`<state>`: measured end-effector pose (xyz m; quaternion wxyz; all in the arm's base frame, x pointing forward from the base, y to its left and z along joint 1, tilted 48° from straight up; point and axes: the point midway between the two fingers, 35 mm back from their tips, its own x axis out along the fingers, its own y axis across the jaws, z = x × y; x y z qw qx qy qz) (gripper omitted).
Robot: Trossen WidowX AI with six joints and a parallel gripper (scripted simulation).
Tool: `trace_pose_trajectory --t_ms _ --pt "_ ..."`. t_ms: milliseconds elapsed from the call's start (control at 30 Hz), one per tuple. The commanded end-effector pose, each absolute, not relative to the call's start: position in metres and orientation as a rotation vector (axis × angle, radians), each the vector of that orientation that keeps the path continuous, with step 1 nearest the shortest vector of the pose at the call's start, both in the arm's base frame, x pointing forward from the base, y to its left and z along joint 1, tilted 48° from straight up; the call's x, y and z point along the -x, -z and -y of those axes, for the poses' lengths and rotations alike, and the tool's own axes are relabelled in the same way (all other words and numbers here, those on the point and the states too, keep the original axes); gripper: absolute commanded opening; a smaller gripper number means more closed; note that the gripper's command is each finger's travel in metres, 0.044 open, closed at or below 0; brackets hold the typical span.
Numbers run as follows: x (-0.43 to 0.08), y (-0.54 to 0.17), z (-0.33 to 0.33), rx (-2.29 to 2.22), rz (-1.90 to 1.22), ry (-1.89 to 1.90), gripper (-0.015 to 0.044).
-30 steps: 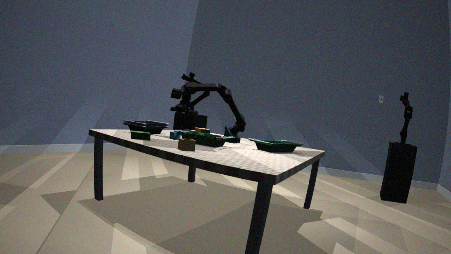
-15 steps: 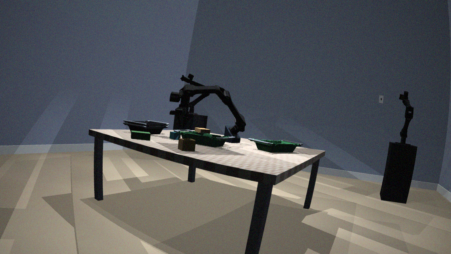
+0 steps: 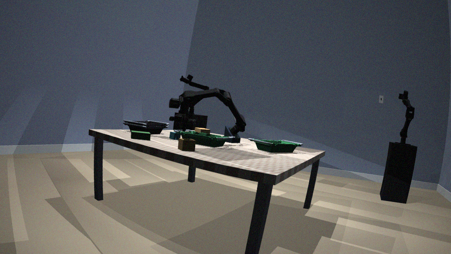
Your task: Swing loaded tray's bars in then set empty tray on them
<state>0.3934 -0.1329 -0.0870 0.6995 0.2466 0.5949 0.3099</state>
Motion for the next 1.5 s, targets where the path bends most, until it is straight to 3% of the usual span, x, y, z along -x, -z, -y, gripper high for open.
trace_pose_trajectory --t_ms 0,500,1133,1467 --pt "-0.395 0.089 0.130 -0.551 -1.321 -0.691 0.0090" --pt "-0.387 0.049 0.136 -0.551 -1.322 -0.691 0.0090" --pt "-0.383 0.027 0.088 -0.554 -1.322 -0.693 0.0090" --pt "-0.379 0.005 0.121 -0.553 -1.323 -0.691 0.0090"
